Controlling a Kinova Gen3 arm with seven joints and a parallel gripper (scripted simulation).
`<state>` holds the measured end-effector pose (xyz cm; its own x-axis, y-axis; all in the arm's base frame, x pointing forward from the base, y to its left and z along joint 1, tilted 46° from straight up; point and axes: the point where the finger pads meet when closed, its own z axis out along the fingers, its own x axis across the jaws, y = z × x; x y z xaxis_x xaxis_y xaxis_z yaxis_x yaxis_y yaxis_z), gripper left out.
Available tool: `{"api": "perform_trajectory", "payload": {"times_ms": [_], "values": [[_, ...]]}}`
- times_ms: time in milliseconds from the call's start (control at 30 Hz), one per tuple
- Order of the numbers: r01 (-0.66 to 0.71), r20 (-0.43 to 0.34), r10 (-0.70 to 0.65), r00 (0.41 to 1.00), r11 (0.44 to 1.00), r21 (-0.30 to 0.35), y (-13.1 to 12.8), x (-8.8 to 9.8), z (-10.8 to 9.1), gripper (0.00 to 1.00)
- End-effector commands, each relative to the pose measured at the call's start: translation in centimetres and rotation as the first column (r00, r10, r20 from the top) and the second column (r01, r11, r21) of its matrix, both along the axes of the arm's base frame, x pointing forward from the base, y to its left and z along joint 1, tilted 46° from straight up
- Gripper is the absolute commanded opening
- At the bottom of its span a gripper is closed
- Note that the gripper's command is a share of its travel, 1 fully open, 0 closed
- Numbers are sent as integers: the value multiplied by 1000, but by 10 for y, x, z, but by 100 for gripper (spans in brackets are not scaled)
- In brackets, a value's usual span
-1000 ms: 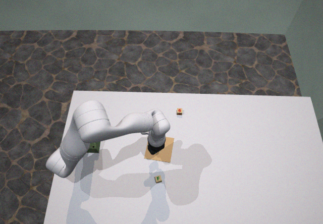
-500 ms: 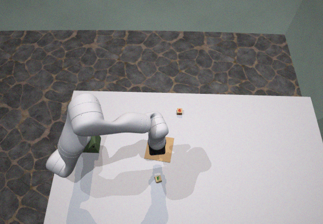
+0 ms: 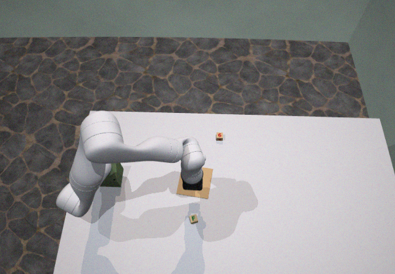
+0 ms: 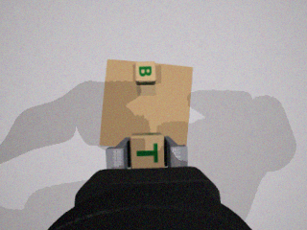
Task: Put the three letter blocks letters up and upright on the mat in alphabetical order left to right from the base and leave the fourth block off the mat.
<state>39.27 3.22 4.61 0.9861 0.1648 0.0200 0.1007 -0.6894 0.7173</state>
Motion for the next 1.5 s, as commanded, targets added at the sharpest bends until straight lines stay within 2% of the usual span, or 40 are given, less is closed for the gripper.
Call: {"api": "perform_trajectory", "payload": {"times_ms": [0,633,900,1300,1467], "values": [[-1,3,1,1000,1000,1,1,0,0,57],[0,2,0,1000,1000,1,-3,1,-3,57],[0,2,0,1000,1000,1,-16,3,-16,57],[0,2,0,1000,1000,1,-54,10,-55,57],[0,2,0,1000,1000,1,-61,11,-62,57]]}}
